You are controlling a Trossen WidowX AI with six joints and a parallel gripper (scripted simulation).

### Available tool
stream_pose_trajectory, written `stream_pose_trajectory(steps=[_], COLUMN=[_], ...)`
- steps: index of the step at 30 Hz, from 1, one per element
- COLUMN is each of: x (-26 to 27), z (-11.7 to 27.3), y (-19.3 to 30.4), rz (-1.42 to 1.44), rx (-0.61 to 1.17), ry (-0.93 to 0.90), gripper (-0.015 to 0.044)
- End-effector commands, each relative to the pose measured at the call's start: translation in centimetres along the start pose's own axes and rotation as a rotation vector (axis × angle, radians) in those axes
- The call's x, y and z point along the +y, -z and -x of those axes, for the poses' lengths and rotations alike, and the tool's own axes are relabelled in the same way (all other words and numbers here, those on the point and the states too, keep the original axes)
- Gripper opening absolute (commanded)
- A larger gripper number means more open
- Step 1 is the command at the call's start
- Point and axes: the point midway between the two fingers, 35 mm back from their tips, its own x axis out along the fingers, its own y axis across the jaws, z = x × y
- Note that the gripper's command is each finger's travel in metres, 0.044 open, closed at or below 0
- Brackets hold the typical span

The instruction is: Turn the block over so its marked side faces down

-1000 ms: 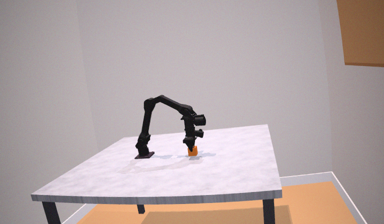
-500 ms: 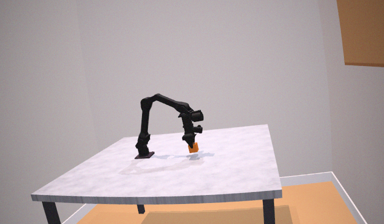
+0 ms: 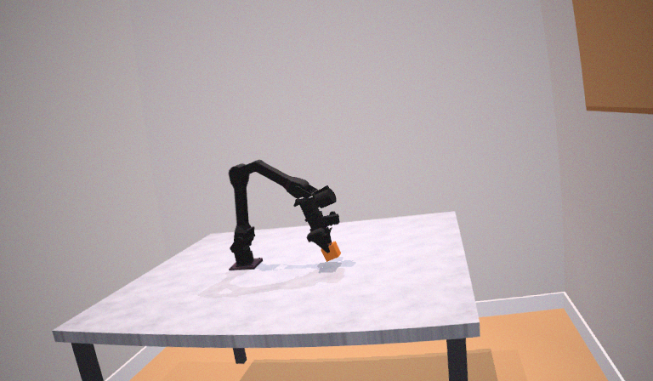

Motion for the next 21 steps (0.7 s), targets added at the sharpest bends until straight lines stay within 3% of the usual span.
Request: stream_pose_trajectory(steps=[1, 21], x=[0.0, -0.1], z=[0.1, -1.3], y=[0.0, 0.1], rz=[0.004, 0.003], rx=[-0.062, -0.312], ry=[-0.002, -0.002], gripper=[0.0000, 0.0000])
